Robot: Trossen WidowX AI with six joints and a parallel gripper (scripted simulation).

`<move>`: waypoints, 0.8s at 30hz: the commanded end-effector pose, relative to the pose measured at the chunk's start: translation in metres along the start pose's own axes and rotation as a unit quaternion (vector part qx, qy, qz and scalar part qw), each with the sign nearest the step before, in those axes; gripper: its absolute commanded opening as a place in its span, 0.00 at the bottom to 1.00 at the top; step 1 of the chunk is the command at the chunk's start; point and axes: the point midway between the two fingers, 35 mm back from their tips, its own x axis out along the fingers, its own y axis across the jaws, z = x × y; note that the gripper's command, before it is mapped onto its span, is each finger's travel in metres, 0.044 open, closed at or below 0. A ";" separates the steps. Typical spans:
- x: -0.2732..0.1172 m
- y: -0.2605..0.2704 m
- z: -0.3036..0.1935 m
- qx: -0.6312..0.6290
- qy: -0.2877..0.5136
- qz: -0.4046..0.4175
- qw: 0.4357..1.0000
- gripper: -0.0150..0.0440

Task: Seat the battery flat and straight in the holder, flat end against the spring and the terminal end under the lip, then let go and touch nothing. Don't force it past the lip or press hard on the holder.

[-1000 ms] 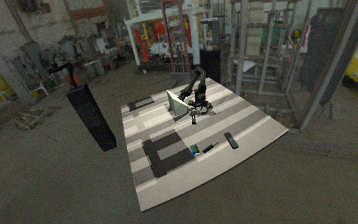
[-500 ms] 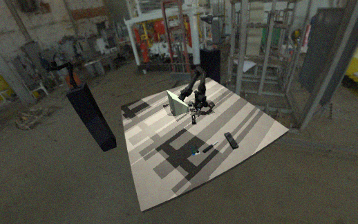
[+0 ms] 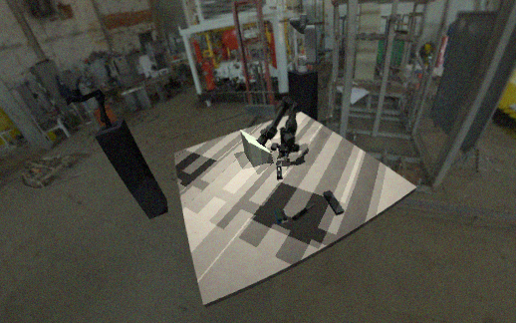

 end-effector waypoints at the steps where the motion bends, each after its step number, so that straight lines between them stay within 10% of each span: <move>1: -0.021 0.002 0.000 -0.006 -0.004 0.003 1.000 0.37; 24: -0.048 0.001 0.101 -0.083 -0.011 0.002 0.997 0.37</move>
